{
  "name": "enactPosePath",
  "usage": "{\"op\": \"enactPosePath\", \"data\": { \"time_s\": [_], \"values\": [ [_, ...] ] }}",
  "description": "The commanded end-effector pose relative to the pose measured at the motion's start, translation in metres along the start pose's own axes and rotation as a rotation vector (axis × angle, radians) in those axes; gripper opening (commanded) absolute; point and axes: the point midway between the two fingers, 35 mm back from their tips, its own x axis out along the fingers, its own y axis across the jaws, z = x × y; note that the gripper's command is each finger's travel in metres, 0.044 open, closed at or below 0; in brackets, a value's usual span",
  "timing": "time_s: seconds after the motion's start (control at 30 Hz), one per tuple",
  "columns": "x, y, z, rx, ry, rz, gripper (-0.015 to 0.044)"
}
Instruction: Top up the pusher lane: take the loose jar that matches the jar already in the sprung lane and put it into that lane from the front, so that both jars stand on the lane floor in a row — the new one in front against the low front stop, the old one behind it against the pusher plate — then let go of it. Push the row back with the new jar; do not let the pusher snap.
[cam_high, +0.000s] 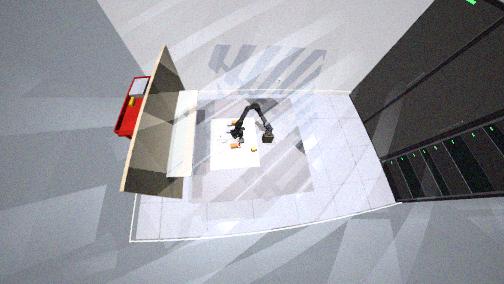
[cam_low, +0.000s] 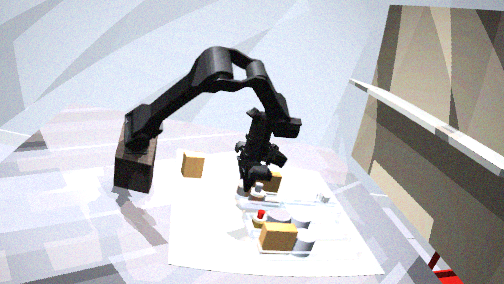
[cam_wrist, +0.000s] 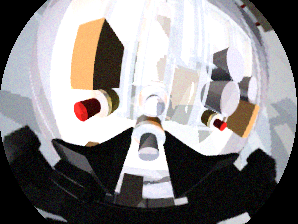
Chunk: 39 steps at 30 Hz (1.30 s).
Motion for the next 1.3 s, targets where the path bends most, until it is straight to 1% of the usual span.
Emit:
{"op": "enactPosePath", "data": {
  "time_s": [0.0,1.27],
  "values": [
    [-0.004,-0.002,0.009,0.013,-0.022,-0.002,0.0],
    [-0.008,-0.004,0.022,0.013,-0.022,-0.002,0.0]
  ]
}}
